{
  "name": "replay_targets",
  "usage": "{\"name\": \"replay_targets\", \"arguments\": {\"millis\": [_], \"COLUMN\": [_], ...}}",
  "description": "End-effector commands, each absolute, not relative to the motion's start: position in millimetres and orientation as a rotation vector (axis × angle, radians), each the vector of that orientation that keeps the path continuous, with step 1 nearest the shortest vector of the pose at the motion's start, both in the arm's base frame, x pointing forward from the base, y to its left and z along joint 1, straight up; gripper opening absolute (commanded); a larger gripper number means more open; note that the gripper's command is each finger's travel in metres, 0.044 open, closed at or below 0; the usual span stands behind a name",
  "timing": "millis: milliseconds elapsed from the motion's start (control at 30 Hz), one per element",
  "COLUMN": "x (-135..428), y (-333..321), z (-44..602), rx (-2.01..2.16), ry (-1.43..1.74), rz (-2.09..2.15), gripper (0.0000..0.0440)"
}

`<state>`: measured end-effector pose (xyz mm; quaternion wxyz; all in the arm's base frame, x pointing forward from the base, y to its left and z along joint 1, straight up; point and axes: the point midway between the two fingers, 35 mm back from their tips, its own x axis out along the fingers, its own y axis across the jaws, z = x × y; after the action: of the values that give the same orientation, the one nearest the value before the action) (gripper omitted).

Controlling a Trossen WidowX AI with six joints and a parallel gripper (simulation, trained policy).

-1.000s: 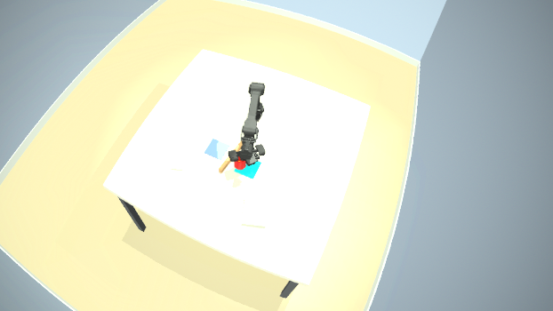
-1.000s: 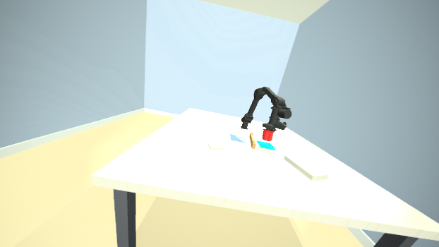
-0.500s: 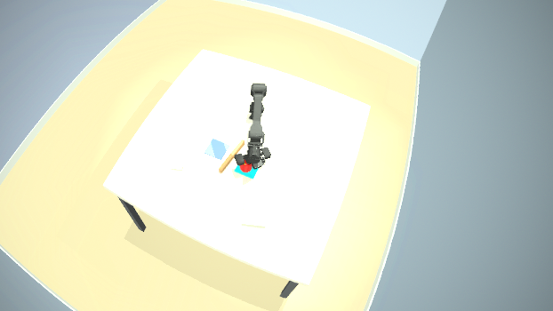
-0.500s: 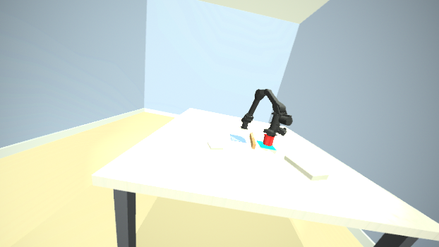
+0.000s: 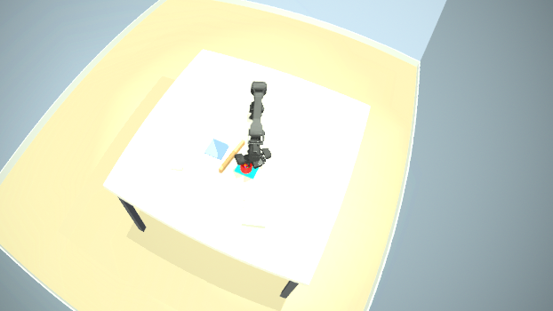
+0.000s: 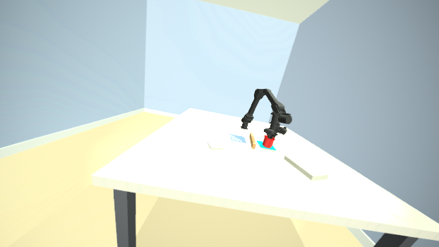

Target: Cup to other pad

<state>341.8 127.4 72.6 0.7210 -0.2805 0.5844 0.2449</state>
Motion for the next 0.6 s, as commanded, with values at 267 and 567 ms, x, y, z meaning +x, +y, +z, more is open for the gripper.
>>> {"name": "replay_targets", "arguments": {"millis": [267, 567], "x": [332, 327], "y": [128, 128], "z": [94, 116], "rx": [-0.588, -0.558], "ry": [1.239, 1.185], "rz": [0.566, 0.574], "gripper": [0.0165, 0.0217]}}
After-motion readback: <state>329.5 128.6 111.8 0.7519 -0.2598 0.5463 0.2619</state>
